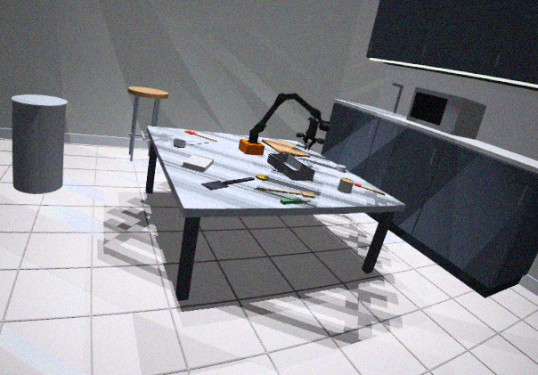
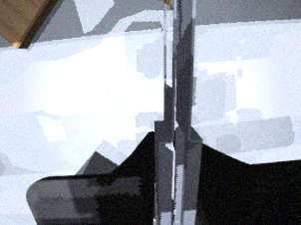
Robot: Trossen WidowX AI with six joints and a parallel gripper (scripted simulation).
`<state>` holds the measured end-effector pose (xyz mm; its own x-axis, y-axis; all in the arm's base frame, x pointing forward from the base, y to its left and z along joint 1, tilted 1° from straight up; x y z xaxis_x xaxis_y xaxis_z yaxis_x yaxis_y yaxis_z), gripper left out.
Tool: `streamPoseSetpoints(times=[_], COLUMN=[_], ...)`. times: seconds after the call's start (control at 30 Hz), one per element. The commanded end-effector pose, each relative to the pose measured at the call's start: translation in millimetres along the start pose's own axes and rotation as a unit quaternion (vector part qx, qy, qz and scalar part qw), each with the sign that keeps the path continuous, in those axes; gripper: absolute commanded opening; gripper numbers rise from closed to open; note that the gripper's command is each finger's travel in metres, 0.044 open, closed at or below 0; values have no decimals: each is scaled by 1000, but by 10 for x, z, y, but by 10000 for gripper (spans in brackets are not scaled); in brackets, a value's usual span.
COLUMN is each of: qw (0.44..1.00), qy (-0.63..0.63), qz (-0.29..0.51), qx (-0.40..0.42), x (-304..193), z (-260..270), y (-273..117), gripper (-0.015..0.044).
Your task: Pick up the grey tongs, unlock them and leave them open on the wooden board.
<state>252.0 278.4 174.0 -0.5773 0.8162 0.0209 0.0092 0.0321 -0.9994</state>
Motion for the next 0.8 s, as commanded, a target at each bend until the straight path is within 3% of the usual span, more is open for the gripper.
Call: streamPoseSetpoints(times=[0.0, 0.37, 0.77], qw=[996, 953, 851], qy=[-85, -304, -525], qz=[0, 0, 0], qx=[-5, -5, -6], x=[86, 316, 559], z=[30, 107, 208], y=[-33, -34, -36], gripper=[-150, -150, -150])
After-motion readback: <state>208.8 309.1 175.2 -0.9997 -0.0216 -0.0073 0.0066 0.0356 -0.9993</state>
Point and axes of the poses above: the point midway between the two fingers, 35 mm back from their tips, its own y axis out along the fingers, its own z axis across the jaws, x = y × z, the point moved 9 cm from there along -y, back along the fingers, and after that the axes turned 2 degrees about y, right-handed, at the moved point
